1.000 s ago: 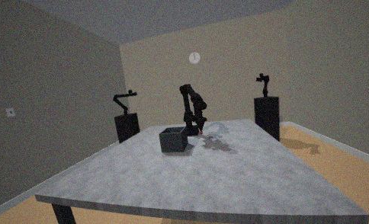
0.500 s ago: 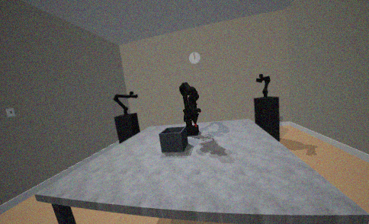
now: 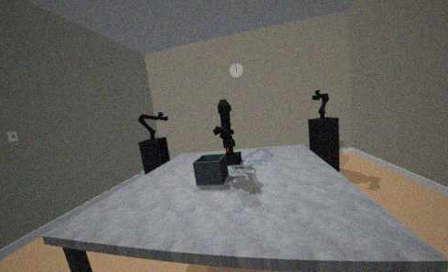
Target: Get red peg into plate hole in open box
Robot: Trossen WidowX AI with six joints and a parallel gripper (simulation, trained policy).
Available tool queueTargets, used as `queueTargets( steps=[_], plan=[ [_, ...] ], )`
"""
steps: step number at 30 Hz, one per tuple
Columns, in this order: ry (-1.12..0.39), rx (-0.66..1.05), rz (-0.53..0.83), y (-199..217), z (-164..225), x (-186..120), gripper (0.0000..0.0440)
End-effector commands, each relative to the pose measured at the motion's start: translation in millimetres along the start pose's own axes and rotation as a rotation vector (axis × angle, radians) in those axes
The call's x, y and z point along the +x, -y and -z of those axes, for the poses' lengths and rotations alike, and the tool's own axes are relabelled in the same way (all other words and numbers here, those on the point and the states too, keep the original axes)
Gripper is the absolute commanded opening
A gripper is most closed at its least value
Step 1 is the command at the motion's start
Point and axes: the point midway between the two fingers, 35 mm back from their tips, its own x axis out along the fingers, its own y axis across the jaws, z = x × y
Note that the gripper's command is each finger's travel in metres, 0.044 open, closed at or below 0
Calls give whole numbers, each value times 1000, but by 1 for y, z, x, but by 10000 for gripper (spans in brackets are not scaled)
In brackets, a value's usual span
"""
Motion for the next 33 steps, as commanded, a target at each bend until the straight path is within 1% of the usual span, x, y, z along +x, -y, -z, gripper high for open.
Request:
queueTargets(
  steps=[1,20,33],
  plan=[
    [10,2,13,1,-9,1,0],
    [14,27,70,6,-61,15,0],
    [-3,43,102,13,-84,47,0]
  ],
)
